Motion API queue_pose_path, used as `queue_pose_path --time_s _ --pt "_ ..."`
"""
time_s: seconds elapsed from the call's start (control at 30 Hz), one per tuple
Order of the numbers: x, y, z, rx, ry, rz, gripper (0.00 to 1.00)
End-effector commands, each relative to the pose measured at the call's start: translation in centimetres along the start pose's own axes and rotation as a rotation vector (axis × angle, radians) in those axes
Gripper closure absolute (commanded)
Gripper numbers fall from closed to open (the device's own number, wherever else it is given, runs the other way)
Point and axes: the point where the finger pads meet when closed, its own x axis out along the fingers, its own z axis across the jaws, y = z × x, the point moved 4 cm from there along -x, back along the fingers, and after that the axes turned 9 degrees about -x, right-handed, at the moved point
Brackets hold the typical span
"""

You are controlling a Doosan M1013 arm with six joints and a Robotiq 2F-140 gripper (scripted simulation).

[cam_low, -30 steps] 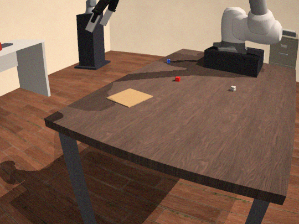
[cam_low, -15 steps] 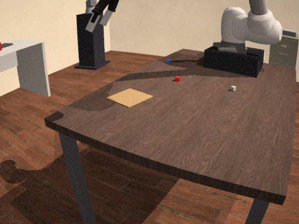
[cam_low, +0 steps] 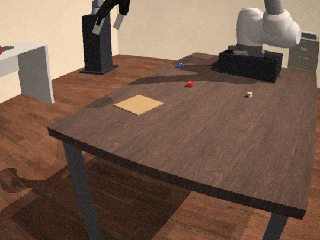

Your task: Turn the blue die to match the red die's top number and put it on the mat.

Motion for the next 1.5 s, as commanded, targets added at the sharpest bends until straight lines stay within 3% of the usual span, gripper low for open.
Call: queue_pose_path --time_s 0.0,0.03,0.1,0.13,0.2,0.23,0.3,0.33,0.4,0.43,0.5,0.53,0.67,0.7,0.73,0.77,0.97,1.17,1.27,1.3,1.47 --pt "1.3 0.7 4.2 0.092 -0.006 -0.028 0.0" --pt "2.3 0.9 7.8 0.169 -0.022 -0.052 0.0" --pt "2.3 0.9 7.8 0.169 -0.022 -0.052 0.0" --pt "3.3 1.0 11.8 0.254 -0.04 -0.077 0.0" --pt "3.3 1.0 11.8 0.254 -0.04 -0.077 0.0" --pt "4.2 0.8 15.6 0.347 -0.06 -0.102 0.0" --pt "4.2 0.8 15.9 0.347 -0.06 -0.102 0.0" --pt "5.0 0.4 19.6 0.438 -0.079 -0.126 0.0" --pt "5.1 0.3 20.3 0.446 -0.081 -0.128 0.0" --pt "5.7 -0.3 23.7 0.532 -0.099 -0.149 0.0" --pt "5.9 -0.5 24.6 0.55 -0.103 -0.153 0.0" --pt "6.4 -1.3 27.9 0.63 -0.12 -0.172 0.0" --pt "6.5 -1.6 28.9 0.657 -0.126 -0.178 0.0" --pt "7.0 -3.1 33.1 0.766 -0.15 -0.201 0.0" --pt "7.0 -3.1 33.1 0.766 -0.15 -0.201 0.0" --pt "7.3 -4.1 35.4 0.831 -0.164 -0.215 0.0" --pt "7.8 -7.9 42.5 1.043 -0.21 -0.255 0.0" --pt "7.9 -12.4 48.5 1.256 -0.256 -0.289 0.0" --pt "7.9 -13.0 49.1 1.281 -0.262 -0.293 0.0" --pt "7.8 -15.1 51.2 1.367 -0.281 -0.306 0.0" --pt "7.6 -18.6 54.2 1.512 -0.313 -0.325 0.0"
